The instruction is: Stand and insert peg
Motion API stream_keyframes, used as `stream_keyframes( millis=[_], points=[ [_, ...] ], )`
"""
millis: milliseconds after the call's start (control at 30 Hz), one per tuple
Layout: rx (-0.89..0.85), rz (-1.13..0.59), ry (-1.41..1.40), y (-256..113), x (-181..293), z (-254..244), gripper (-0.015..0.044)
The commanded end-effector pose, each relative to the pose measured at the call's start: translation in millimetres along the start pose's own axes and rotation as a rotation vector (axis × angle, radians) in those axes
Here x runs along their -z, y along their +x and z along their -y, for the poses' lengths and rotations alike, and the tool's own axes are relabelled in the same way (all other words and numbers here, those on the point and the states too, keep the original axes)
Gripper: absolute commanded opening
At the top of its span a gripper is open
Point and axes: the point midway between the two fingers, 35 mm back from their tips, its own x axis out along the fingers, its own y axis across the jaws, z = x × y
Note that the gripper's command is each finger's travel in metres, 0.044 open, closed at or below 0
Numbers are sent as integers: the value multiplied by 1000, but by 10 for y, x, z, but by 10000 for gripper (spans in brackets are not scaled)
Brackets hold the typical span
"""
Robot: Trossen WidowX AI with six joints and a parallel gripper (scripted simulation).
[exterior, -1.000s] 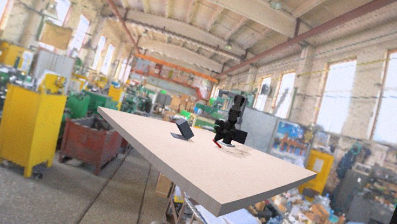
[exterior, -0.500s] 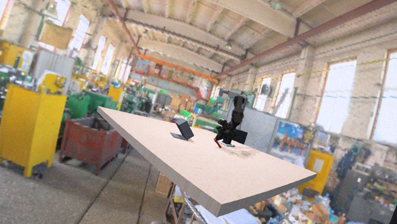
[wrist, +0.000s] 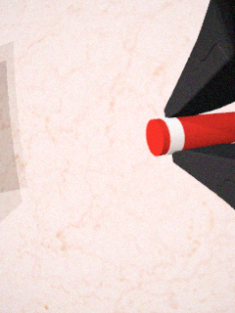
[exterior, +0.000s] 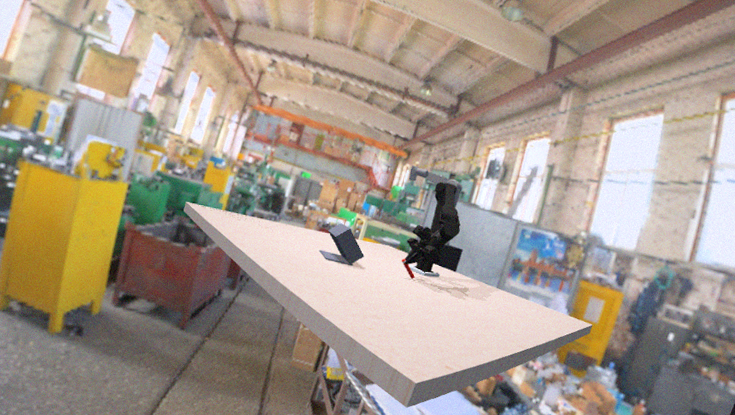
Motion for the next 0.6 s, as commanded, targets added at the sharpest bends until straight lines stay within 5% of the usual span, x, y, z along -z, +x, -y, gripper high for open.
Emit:
stream_keyframes(
  millis=[0, 567],
  points=[
    [3, 39, 2, -20, 15, 11, 49],
    [3, 185, 3, -114, 84, 12, 49]
  ],
)
